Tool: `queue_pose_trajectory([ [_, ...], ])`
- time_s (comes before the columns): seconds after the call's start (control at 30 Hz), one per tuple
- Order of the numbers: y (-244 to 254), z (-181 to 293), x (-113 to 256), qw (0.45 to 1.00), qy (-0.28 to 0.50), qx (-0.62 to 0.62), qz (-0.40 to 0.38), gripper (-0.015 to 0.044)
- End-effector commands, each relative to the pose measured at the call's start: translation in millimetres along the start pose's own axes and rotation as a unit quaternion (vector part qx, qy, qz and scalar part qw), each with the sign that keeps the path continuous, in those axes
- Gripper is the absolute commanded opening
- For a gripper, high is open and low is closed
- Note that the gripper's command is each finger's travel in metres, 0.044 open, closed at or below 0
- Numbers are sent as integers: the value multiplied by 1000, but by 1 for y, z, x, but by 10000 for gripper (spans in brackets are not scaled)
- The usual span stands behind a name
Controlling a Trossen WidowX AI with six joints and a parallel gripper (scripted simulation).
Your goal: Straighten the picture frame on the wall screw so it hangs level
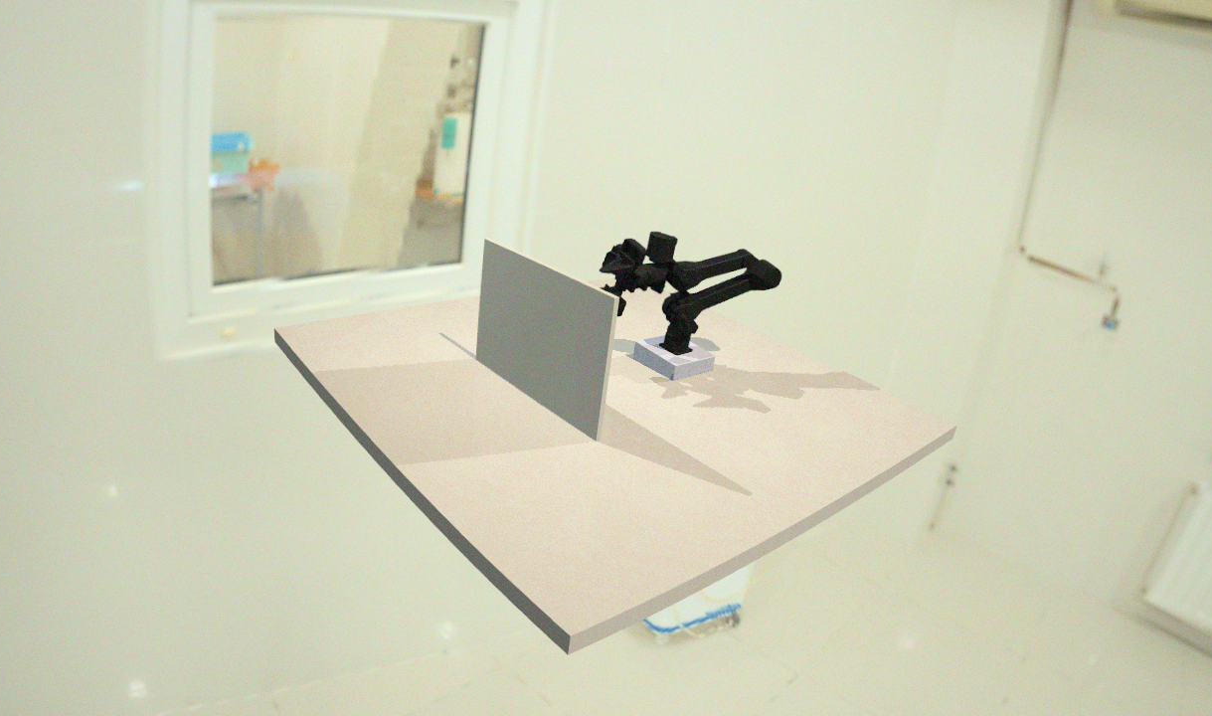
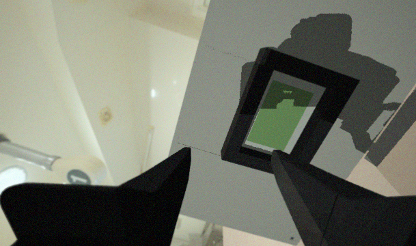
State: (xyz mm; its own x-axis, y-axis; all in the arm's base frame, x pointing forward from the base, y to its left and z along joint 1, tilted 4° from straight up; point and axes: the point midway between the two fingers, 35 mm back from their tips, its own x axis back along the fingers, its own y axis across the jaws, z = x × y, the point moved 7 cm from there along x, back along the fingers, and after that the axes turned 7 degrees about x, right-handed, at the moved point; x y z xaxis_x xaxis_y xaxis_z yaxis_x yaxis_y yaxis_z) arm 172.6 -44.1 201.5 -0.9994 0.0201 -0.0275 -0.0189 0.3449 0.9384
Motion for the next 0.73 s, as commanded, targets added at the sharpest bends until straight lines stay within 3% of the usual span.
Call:
queue_pose_trajectory([
  [0.0,7,3,18,1000,6,29,-4,260],
  [0.2,9,12,42,998,12,66,-8,260],
  [0.7,5,11,43,997,18,72,-28,260],
])
